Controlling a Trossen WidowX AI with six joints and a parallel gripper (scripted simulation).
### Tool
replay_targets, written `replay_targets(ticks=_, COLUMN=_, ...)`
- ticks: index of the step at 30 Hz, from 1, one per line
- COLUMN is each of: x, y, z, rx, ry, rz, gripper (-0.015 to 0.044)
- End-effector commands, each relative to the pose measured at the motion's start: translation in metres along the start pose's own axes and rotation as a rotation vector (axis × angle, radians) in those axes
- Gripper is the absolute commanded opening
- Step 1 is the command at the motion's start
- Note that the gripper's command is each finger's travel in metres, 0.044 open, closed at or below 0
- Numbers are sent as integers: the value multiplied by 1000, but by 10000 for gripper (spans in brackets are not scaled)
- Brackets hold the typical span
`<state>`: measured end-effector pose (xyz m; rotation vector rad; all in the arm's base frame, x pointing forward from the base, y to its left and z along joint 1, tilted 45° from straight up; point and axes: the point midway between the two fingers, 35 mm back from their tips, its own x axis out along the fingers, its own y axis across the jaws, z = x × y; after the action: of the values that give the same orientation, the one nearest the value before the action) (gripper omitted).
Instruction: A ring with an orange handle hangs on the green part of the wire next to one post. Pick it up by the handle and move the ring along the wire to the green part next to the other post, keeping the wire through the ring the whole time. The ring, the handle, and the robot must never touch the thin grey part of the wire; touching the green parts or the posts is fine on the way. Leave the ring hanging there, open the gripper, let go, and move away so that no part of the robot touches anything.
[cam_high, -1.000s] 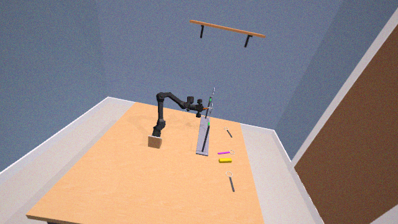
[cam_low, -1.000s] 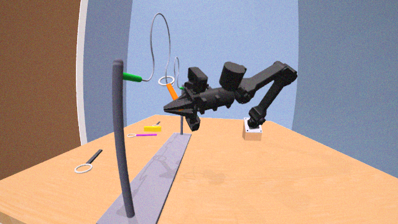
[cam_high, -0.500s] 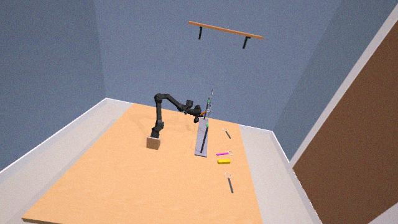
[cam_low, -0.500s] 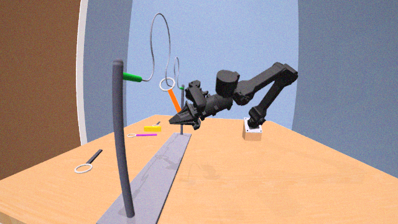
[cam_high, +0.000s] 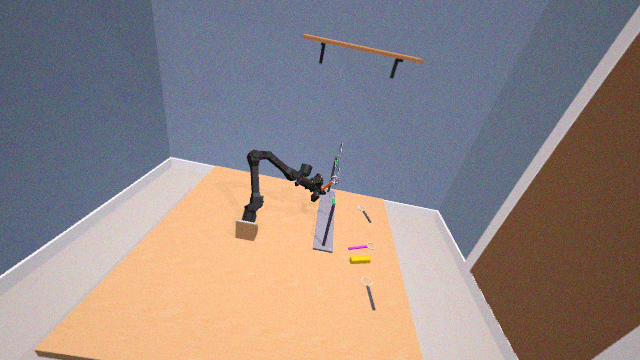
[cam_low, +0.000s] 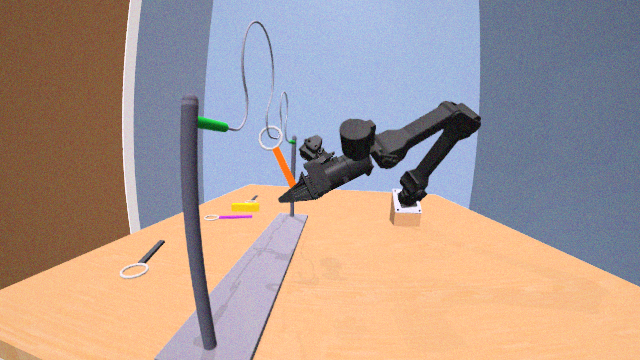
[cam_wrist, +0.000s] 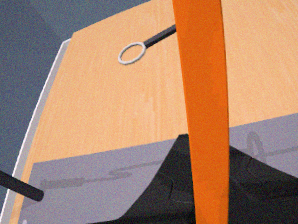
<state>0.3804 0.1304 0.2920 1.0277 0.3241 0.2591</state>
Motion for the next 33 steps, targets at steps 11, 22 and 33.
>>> replay_targets(ticks=11, x=-7, y=-33, z=5, rx=-146, ry=15, rz=-81, gripper=-150)
replay_targets(ticks=22, x=-10, y=-49, z=7, rx=-182, ry=19, rz=-102, gripper=-150)
replay_targets(ticks=33, x=-14, y=-64, z=10, rx=-220, ry=23, rz=-125, gripper=-150)
